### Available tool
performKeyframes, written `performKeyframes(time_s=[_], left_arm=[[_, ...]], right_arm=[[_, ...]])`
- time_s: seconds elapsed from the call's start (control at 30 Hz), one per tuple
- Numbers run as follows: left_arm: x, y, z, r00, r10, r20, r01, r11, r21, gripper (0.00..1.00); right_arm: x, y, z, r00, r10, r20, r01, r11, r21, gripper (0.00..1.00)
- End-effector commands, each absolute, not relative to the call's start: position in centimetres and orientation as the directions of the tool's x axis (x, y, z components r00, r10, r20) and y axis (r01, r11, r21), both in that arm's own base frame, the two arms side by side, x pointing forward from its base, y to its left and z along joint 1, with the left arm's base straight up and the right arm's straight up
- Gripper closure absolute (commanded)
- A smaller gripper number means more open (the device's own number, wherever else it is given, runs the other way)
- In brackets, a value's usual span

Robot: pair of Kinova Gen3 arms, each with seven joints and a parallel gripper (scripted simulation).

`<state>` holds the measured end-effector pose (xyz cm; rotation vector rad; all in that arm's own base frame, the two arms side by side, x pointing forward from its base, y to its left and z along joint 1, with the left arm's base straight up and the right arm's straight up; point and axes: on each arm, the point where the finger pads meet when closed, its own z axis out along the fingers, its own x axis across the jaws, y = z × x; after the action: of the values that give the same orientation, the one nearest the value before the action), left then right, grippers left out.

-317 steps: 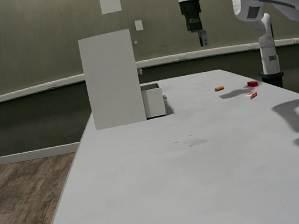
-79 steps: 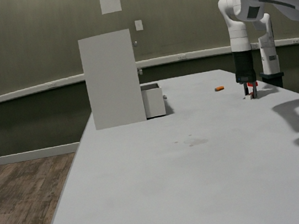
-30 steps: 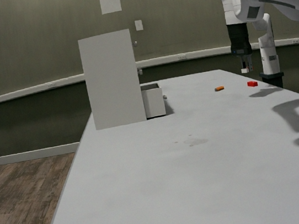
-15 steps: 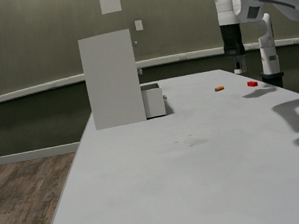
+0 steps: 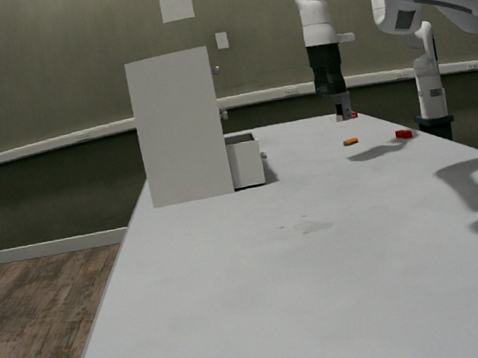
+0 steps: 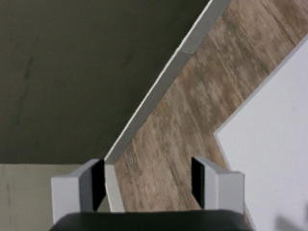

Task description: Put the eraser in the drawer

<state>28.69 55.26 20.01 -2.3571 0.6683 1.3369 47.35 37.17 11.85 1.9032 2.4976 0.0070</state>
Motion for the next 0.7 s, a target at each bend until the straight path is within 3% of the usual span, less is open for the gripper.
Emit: performKeyframes(time_s=[0.0,0.67], left_arm=[[28.7,55.3,20.2,0.445,-0.226,-0.866,-0.557,-0.828,-0.07,0.0],[28.7,55.3,20.2,0.445,-0.226,-0.866,-0.557,-0.828,-0.07,0.0]], right_arm=[[50.1,36.0,12.0,-0.174,0.985,0.001,0.985,0.174,0.002,0.55],[57.2,32.6,12.0,0.069,0.998,0.001,0.998,-0.069,0.002,0.55]])
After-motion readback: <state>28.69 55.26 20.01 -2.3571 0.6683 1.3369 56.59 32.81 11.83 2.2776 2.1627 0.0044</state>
